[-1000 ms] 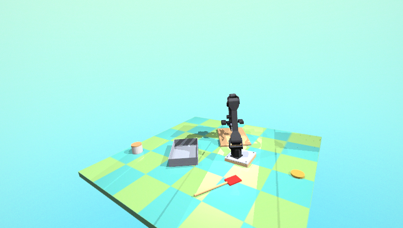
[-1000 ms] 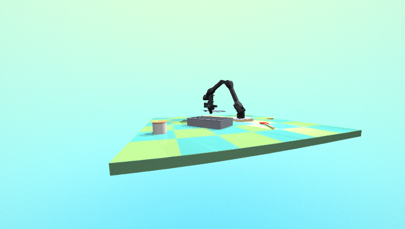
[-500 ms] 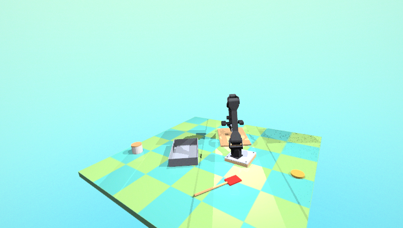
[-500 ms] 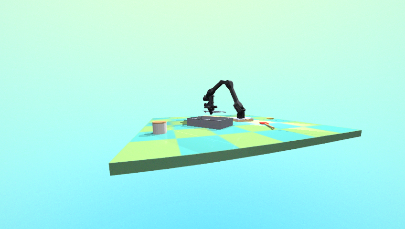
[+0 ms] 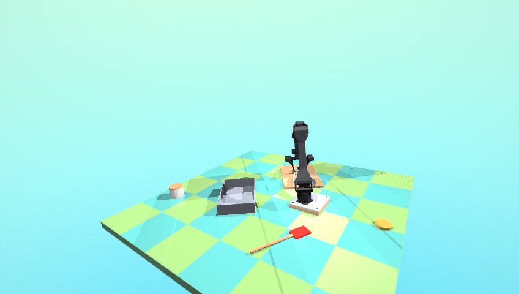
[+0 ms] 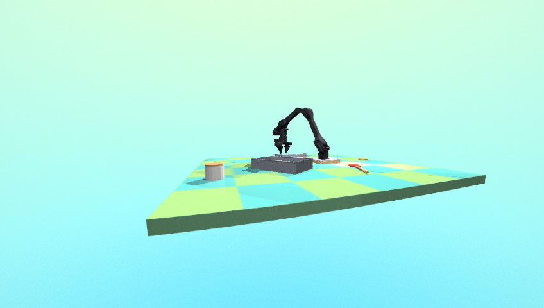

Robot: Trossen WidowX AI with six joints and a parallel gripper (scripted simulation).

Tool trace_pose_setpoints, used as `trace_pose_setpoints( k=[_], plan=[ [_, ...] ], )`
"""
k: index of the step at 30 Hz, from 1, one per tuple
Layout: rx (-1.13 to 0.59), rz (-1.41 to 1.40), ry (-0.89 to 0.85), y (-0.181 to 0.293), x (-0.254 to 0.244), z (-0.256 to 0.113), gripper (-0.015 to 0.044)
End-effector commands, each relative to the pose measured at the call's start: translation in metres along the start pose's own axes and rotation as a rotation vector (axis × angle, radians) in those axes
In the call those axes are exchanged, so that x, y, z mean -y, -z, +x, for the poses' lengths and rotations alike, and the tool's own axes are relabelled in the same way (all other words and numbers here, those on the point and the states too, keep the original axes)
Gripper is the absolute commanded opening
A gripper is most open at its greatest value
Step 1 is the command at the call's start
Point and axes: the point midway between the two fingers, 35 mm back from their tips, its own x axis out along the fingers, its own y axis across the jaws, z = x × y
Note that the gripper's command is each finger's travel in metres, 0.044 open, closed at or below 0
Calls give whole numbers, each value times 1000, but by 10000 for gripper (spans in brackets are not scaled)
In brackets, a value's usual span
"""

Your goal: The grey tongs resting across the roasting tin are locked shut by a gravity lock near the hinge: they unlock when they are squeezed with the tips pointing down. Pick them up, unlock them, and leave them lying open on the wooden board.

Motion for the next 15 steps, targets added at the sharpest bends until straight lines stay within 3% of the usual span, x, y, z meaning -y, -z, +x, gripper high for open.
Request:
trace_pose_setpoints(
  k=[1, 6, 15],
  plan=[
    [-2, 1, 1, 0, 0, 0, 440],
    [-1, 2, 0, -3, -9, -7, 440],
    [3, -3, -7, -11, -114, -85, 440]
  ],
)
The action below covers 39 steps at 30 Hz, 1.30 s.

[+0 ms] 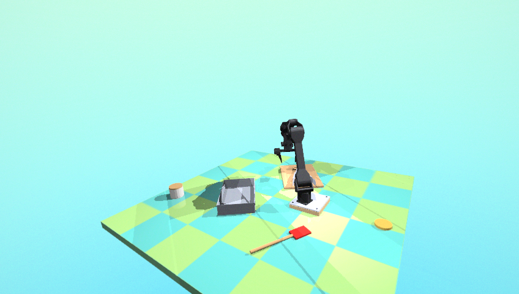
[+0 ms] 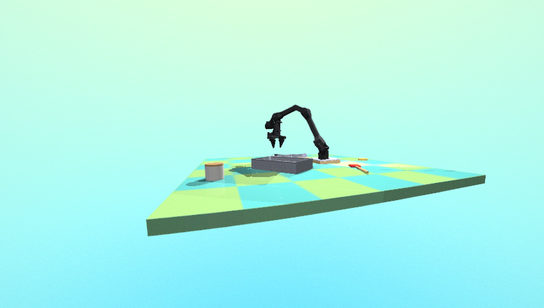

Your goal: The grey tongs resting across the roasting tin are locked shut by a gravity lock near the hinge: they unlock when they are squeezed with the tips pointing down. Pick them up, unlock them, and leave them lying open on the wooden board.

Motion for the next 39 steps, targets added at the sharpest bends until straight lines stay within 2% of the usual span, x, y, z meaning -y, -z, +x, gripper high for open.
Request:
trace_pose_setpoints(
  k=[1, 4, 11, 17, 39],
  plan=[
    [0, -2, -1, 6, -55, -39, 440],
    [-5, 3, -3, 14, -78, -57, 440],
    [1, 3, -4, 14, -79, -62, 440],
    [65, 5, -24, 19, -78, -99, 440],
    [65, 5, -24, 19, -78, -99, 440]
  ],
)
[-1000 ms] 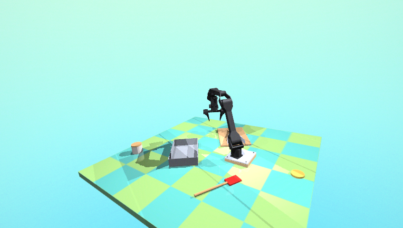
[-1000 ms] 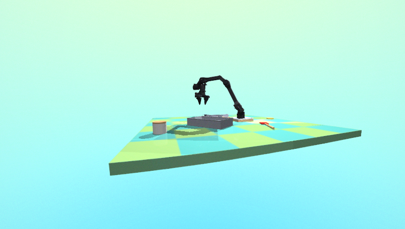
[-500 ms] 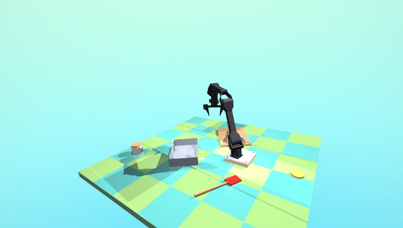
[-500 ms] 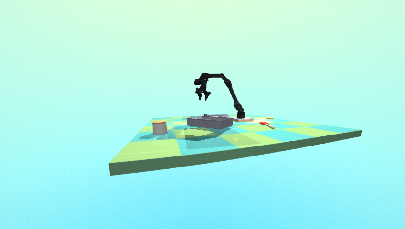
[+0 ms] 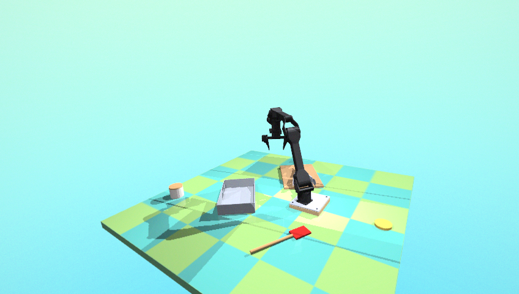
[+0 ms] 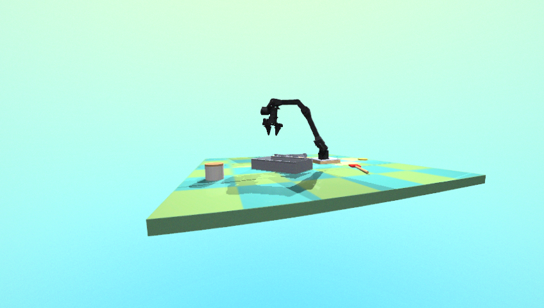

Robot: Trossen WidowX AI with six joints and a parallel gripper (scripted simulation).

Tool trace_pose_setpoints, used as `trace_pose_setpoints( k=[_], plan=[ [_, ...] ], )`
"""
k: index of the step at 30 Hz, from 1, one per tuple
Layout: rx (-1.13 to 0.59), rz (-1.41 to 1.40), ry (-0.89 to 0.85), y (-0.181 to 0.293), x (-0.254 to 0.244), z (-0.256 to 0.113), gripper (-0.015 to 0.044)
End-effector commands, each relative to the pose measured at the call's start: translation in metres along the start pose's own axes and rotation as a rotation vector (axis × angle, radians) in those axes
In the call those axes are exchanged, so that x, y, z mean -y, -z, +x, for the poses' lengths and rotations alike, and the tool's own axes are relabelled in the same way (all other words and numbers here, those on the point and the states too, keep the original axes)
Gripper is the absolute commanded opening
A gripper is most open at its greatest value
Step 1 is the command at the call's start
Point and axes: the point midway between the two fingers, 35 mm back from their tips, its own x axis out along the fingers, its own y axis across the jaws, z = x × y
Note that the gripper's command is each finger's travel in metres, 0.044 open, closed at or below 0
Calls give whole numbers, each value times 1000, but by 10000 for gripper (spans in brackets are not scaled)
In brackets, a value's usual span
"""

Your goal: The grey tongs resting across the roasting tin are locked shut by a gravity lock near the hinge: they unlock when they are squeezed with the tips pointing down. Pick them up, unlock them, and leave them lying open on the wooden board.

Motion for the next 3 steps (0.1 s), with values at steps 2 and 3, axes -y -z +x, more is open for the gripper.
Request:
trace_pose_setpoints(
  k=[2, 3],
  plan=[
    [-1, 4, 3, 0, 0, 0, 440],
    [-1, 4, 3, 0, 0, 0, 440]
  ],
)
